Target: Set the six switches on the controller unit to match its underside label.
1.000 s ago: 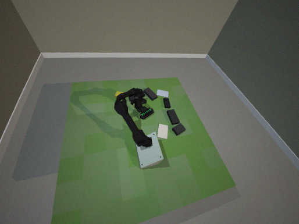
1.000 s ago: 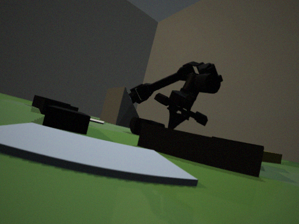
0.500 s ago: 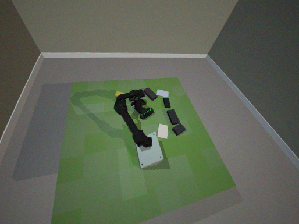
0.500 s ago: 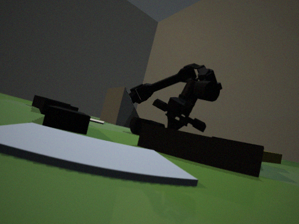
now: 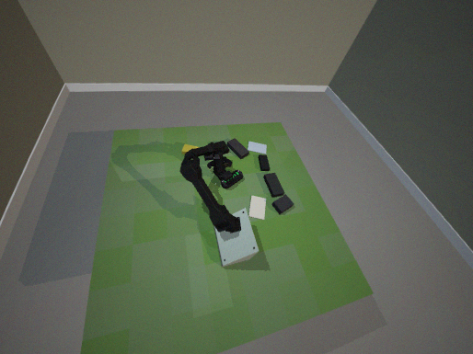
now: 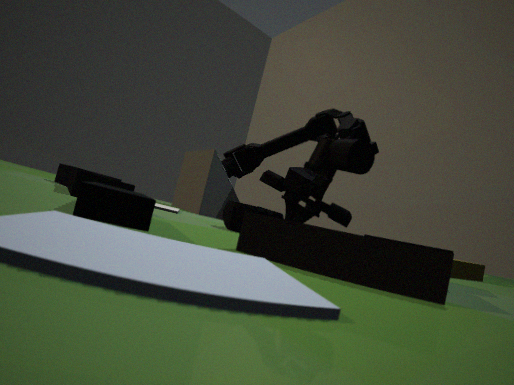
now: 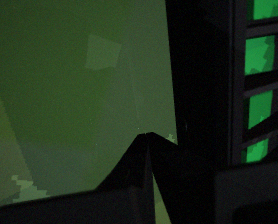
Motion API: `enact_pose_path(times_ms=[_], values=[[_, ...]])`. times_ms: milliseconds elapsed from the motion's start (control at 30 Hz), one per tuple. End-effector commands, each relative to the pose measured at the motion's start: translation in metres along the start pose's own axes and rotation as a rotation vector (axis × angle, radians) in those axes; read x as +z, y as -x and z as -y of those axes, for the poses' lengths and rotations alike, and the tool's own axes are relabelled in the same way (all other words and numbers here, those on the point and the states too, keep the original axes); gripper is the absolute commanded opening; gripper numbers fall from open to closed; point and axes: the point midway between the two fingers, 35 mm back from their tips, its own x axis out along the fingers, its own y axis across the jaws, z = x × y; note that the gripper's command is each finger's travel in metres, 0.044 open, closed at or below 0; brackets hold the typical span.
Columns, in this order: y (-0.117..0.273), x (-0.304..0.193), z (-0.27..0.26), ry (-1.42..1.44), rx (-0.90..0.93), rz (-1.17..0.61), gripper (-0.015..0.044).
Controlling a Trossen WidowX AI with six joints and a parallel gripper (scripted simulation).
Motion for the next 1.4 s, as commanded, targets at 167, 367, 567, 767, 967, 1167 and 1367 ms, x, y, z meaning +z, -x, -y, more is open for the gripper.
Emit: enact_pose_path(times_ms=[167,367,567,767,967,1167,1367], values=[[-0.001,0.0,0.003,-0.001,0.003,0.0,0.0],[-0.001,0.0,0.006,-0.001,0.003,0.0,0.0],[-0.002,0.0,0.008,-0.001,0.003,0.0,0.0],[-0.004,0.001,0.014,-0.001,0.003,0.0,0.0],[-0.006,0.001,0.022,-0.001,0.003,0.0,0.0],[0.05,0.0,0.011,-0.001,0.003,0.001,0.0],[0.053,0.0,0.012,0.001,0.007,0.001,0.0]])
